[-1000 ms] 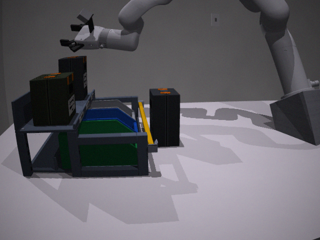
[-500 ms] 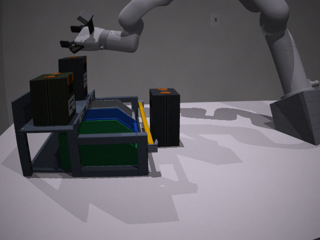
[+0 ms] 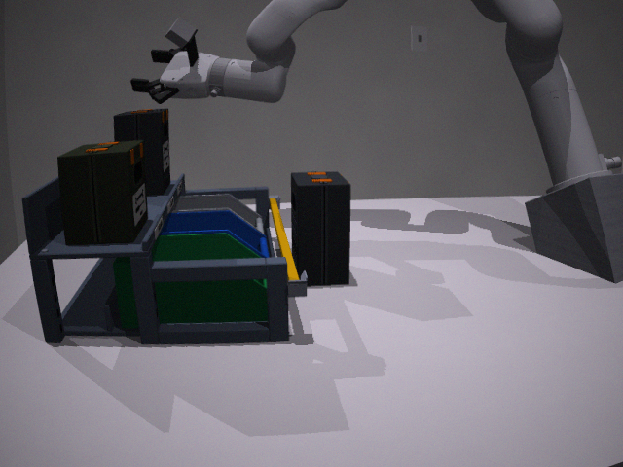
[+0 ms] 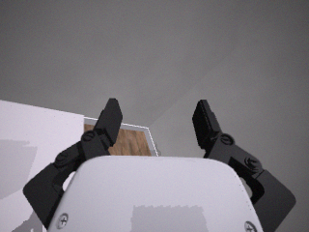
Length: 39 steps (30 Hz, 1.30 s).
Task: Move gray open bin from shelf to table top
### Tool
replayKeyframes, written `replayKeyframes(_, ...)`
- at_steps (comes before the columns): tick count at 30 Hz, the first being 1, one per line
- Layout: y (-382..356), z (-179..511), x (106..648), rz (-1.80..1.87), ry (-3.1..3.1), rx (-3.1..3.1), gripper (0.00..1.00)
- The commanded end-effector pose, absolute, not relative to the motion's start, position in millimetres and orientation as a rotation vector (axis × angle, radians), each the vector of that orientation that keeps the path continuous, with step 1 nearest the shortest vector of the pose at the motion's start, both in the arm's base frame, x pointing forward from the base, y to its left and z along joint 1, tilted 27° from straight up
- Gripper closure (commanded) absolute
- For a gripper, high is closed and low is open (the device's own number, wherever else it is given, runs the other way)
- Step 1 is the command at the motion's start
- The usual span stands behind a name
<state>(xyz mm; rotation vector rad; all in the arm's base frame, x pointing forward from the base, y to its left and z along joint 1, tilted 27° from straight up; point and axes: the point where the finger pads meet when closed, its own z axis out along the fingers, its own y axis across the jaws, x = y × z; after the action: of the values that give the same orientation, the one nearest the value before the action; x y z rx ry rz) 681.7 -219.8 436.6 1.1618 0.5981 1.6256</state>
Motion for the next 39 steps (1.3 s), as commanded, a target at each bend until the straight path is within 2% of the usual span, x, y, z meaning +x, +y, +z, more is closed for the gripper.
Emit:
replayKeyframes(1,-219,437,661,1.629,0.597,1.154,0.0)
replayKeyframes(9,-219,437,661,1.629,0.597,1.154,0.0)
replayKeyframes(14,-221,428,613,1.629,0.597,1.155,0.0)
replayKeyframes(26,-221,428,613,1.629,0.597,1.155,0.0)
replayKeyframes(31,-224,420,565,1.628,0.598,1.155,0.0)
replayKeyframes(39,-224,420,565,1.628,0.598,1.155,0.0)
